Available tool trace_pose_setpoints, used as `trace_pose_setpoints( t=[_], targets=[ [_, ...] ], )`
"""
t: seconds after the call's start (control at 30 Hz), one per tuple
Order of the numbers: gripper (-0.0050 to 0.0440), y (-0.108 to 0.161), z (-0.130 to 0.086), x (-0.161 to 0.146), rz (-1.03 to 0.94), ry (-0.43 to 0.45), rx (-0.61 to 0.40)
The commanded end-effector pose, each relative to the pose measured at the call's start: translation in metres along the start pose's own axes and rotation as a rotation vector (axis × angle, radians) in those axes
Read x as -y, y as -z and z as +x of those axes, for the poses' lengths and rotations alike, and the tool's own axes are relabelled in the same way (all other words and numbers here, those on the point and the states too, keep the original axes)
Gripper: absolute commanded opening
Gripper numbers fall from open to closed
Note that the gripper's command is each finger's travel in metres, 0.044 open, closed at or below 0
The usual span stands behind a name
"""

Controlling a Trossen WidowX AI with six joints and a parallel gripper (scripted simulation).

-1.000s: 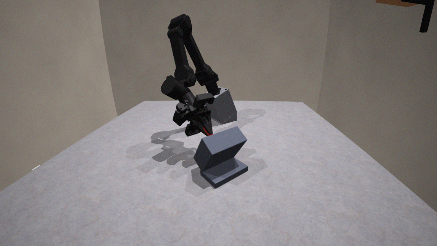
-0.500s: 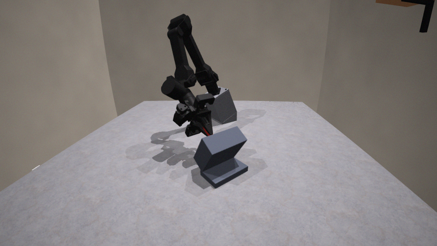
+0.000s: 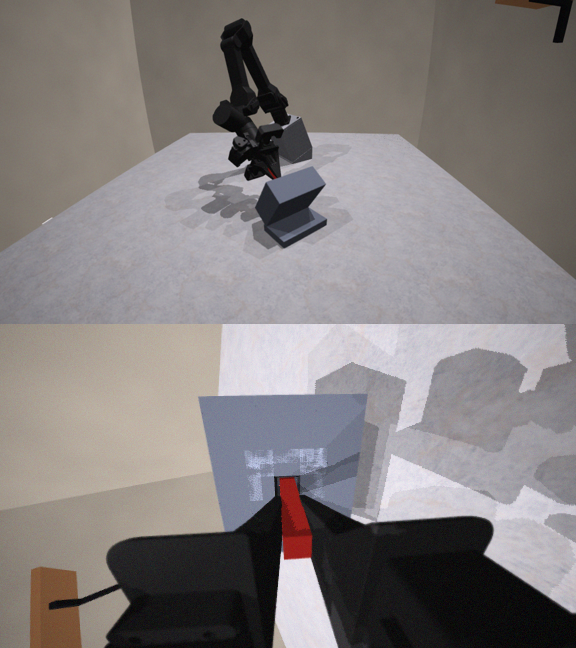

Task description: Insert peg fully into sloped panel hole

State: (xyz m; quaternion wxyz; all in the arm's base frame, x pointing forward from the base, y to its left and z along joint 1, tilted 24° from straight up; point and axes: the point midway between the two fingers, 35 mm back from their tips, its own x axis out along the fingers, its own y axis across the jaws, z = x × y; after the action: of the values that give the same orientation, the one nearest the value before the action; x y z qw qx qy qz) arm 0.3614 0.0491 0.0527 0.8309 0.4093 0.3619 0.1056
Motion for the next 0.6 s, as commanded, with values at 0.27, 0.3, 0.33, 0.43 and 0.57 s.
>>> trace_pose_setpoints(
  t=[0.27,0.3,0.33,0.43,0.57],
  targets=[
    [0.0,-0.0051,0.0,-0.0052,-0.007,-0.009,0.016],
    [0.0,-0.0051,0.0001,-0.0052,-0.007,-0.009,0.016],
    [0.0,-0.0051,0.0003,-0.0052,-0.007,-0.009,0.016],
    [0.0,-0.0051,0.0007,-0.0052,-0.007,-0.009,0.016],
    [0.0,-0.0051,0.0011,-0.0052,-0.007,-0.009,0.016]
  ],
)
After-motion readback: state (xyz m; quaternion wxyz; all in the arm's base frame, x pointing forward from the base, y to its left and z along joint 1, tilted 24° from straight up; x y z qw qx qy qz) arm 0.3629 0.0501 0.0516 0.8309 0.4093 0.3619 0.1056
